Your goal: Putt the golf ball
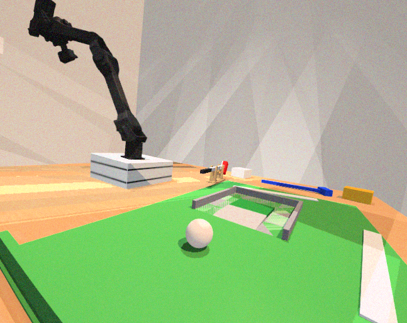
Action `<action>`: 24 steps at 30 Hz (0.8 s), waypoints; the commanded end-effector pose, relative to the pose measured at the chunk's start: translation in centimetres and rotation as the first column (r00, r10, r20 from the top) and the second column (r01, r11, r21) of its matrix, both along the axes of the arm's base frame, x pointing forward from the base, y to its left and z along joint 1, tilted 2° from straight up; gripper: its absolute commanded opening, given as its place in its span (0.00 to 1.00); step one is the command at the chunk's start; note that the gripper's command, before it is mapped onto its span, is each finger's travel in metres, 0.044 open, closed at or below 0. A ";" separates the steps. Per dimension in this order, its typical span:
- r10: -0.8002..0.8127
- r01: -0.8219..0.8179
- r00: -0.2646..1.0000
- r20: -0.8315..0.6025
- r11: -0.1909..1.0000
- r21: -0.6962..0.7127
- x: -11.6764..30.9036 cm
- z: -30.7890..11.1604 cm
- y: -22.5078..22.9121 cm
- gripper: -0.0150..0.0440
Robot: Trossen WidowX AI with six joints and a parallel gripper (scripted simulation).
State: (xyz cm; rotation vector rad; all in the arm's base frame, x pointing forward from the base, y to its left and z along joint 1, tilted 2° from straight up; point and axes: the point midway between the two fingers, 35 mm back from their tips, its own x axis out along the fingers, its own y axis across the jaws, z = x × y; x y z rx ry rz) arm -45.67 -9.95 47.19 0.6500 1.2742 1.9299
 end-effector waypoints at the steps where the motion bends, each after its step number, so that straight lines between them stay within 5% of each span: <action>1: 0.007 -0.007 1.000 0.001 1.000 0.001 0.0 -0.1 -0.2 0.98; 12: 0.432 -0.481 0.864 0.258 0.859 0.174 3.5 -3.0 -14.9 1.00; 24: 0.662 -0.875 0.484 0.573 0.367 0.315 14.7 -6.4 -29.6 1.00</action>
